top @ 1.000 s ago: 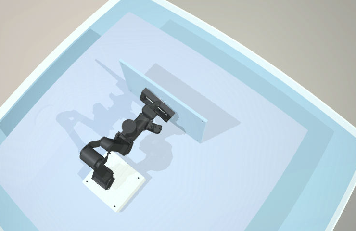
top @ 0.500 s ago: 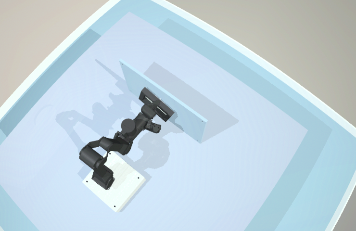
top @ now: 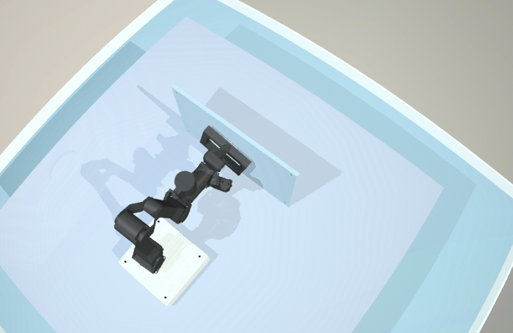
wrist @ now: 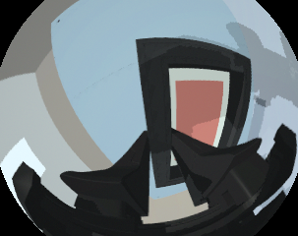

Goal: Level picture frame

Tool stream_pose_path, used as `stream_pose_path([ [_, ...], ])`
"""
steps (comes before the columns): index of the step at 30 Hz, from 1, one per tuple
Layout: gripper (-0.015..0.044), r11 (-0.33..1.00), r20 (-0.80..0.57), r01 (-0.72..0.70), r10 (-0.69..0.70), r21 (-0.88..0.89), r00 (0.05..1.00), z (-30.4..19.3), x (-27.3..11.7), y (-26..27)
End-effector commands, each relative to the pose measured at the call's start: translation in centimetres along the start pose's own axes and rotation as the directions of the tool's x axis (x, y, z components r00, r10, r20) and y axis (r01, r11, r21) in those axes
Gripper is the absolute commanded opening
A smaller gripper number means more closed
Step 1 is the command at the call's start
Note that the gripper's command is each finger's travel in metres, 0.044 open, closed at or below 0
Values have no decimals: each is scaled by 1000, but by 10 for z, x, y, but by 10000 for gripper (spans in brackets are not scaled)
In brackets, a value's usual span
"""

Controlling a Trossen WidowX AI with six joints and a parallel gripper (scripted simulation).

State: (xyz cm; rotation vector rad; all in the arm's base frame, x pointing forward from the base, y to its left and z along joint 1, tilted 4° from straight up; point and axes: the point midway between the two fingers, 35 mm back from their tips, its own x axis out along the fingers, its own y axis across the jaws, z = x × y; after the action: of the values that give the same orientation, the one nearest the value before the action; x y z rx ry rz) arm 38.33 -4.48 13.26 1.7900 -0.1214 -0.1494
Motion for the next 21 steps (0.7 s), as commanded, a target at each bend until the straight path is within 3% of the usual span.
stream_pose_path([
  [1,0,1000,0,-14,14,-1,1000,-1,0,3],
  [21,0,1000,-2,-4,4,0,1000,-1,1,-3],
])
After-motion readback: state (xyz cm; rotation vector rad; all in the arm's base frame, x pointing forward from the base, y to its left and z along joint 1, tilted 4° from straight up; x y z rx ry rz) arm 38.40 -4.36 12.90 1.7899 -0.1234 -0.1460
